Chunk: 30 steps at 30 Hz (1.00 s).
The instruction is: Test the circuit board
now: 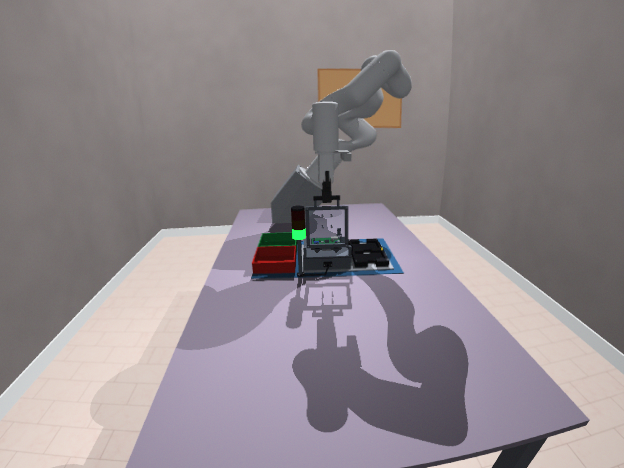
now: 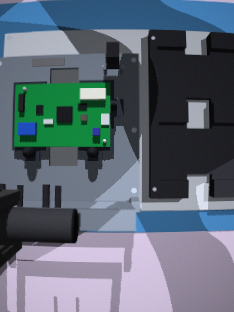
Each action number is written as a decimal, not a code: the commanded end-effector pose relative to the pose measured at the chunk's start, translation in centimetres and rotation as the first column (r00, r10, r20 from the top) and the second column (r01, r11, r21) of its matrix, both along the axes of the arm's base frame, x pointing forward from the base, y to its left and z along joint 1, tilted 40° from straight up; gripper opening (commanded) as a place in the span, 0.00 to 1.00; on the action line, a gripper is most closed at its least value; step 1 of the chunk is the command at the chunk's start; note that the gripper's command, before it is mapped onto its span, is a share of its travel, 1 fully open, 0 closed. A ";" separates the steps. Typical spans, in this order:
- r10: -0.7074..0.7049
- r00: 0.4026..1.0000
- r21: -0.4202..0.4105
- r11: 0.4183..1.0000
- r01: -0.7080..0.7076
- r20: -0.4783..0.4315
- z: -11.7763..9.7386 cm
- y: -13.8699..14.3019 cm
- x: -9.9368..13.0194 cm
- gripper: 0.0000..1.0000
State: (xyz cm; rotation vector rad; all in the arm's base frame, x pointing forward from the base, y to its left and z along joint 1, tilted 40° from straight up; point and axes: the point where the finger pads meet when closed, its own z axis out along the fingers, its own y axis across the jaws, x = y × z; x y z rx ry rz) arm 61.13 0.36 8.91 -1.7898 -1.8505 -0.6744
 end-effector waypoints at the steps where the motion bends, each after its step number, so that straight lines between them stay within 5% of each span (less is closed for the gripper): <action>1: -0.001 1.000 0.000 1.000 0.001 0.002 0.1 -0.1 0.1 0.00; 13: -0.001 1.000 0.000 1.000 0.001 0.002 0.1 -0.1 0.5 0.00; 30: -0.001 1.000 0.000 1.000 0.001 0.002 0.3 0.0 4.9 0.00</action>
